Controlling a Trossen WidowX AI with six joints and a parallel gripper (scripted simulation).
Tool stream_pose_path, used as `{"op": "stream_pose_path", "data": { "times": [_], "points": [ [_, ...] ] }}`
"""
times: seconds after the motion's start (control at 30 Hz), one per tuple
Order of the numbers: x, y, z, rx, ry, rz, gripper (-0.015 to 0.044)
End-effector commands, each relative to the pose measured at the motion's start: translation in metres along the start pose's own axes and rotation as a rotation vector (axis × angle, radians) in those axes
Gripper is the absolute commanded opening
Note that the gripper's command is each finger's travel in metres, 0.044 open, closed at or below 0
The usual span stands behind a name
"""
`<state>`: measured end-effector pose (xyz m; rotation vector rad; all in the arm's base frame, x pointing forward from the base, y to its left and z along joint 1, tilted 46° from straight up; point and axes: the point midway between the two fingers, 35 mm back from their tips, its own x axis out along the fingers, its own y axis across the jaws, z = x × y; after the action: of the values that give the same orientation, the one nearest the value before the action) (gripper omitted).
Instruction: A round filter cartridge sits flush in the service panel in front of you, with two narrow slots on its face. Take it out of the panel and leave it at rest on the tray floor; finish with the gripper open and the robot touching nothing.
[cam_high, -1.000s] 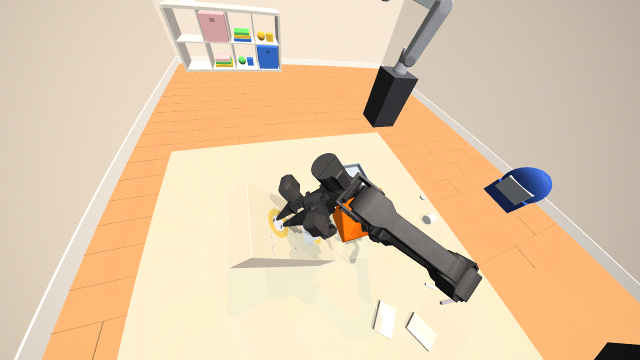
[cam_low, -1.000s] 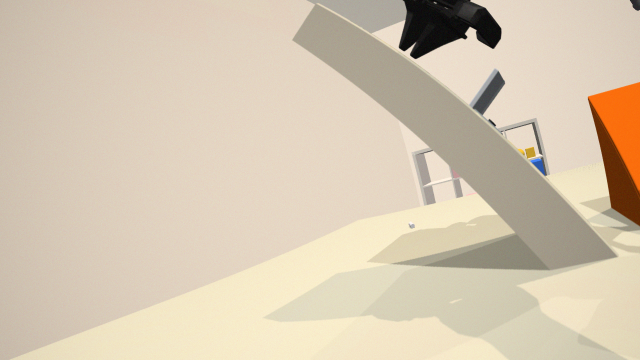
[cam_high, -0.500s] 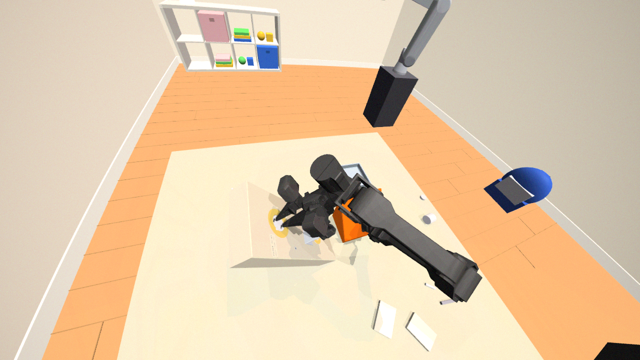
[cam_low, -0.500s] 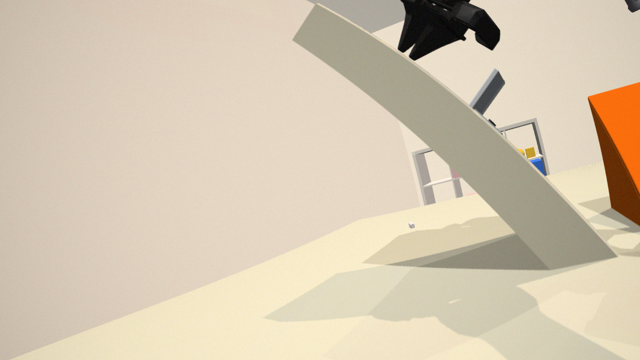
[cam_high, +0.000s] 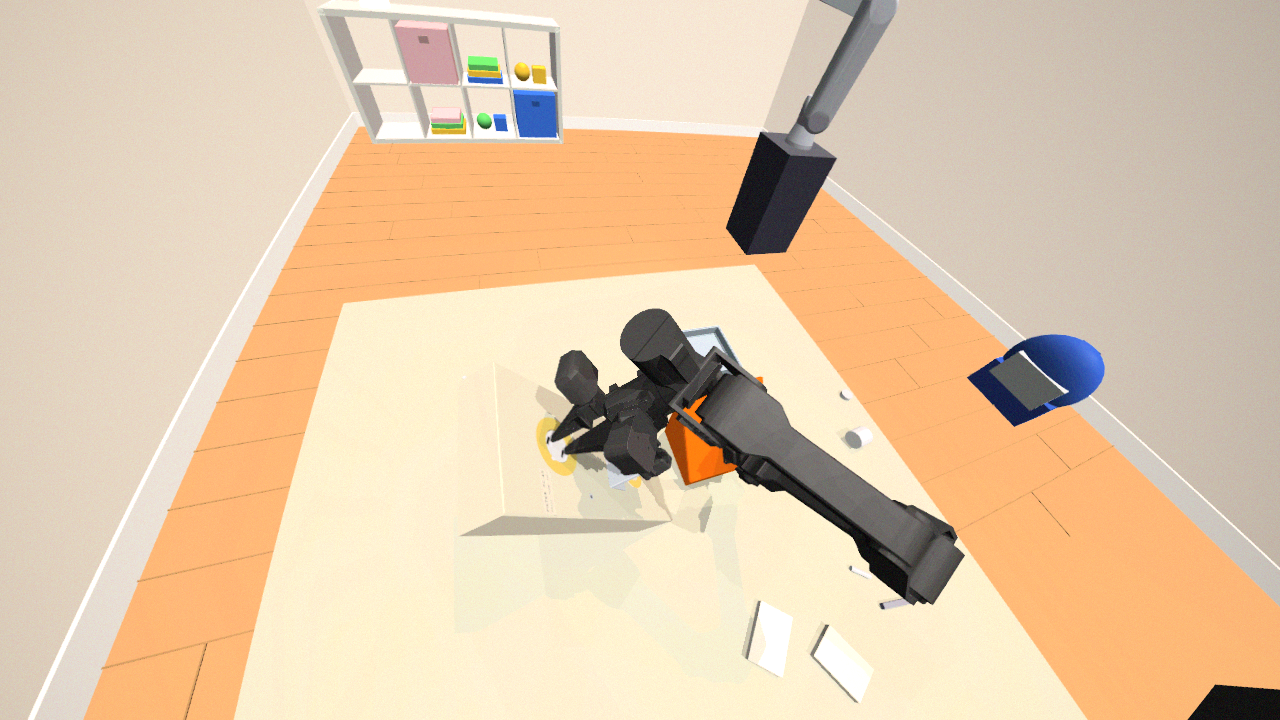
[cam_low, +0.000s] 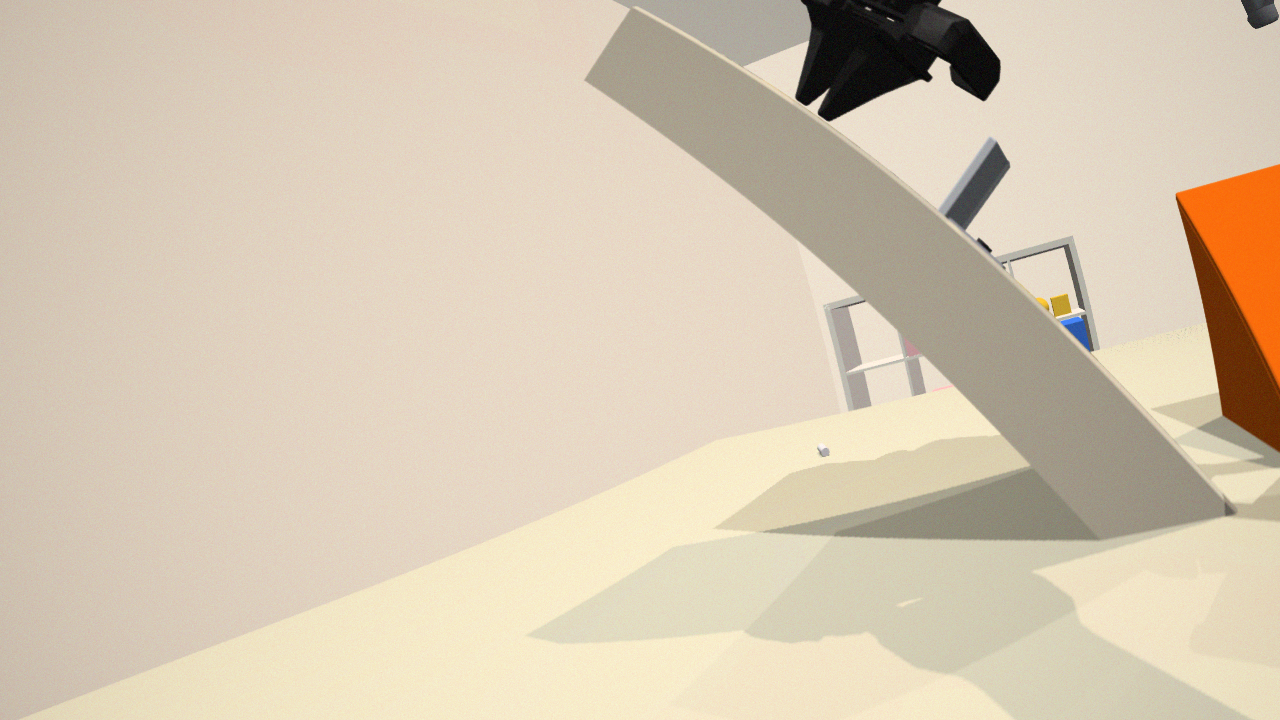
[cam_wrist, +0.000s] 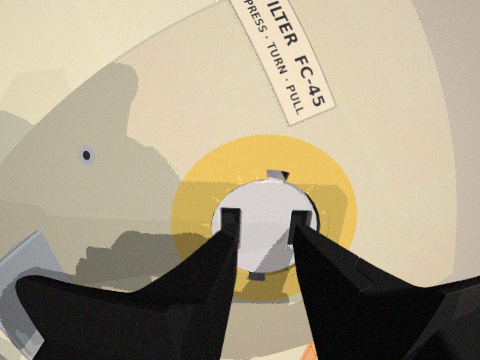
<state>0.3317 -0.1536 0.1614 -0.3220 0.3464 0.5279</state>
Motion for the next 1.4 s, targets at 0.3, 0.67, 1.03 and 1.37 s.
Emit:
{"op": "stream_pose_path", "data": {
  "times": [0.3, 0.67, 1.03, 1.37],
  "points": [
    [0.001, 0.0, -0.001, 0.006, 0.005, -0.002, 0.0114],
    [0.004, 0.0, -0.001, 0.006, 0.005, -0.002, 0.0114],
    [0.012, 0.0, -0.001, 0.006, 0.005, -0.002, 0.0114],
    [0.015, 0.0, -0.001, 0.006, 0.004, -0.002, 0.0114]
  ]
}}
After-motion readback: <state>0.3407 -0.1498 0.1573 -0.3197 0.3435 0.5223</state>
